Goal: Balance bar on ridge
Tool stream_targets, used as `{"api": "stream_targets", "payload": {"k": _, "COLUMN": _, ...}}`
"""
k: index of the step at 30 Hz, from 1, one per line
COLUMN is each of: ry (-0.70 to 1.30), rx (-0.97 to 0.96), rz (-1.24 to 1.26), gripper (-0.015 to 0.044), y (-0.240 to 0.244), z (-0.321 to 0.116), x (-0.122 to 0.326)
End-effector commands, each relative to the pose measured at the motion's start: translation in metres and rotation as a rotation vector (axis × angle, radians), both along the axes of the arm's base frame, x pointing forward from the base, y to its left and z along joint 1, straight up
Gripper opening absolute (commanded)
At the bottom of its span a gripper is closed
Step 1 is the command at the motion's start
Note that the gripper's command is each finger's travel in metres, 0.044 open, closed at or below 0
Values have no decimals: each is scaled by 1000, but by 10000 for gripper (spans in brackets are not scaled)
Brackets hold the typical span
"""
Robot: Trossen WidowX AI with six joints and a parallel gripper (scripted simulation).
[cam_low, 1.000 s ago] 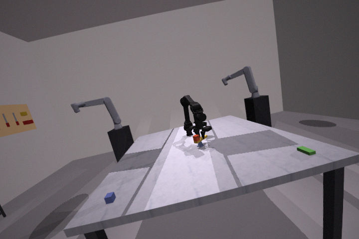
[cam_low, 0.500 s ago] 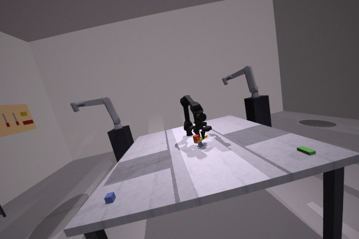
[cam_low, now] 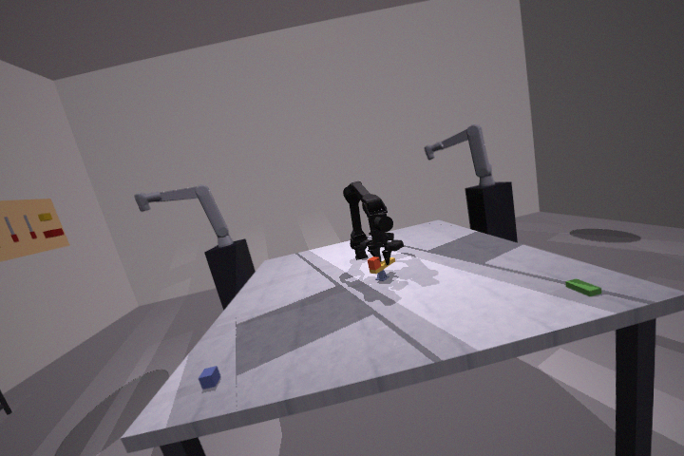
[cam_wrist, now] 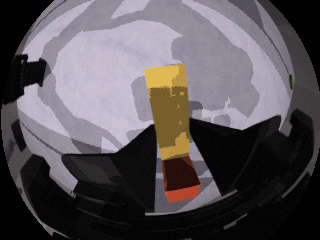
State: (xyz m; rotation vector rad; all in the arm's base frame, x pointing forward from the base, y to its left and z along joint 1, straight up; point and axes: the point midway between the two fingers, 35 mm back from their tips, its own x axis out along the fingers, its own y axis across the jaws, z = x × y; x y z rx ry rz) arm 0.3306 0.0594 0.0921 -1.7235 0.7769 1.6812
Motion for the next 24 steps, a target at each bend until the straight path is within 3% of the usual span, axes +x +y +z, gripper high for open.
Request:
{"api": "stream_targets", "payload": {"k": 1, "ry": 0, "rx": 0, "rz": 0, "gripper": 170, "y": 0, "z": 0, "x": 0}}
{"api": "stream_targets", "payload": {"k": 24, "ry": 0, "rx": 0, "rz": 0, "gripper": 185, "y": 0, "z": 0, "x": 0}}
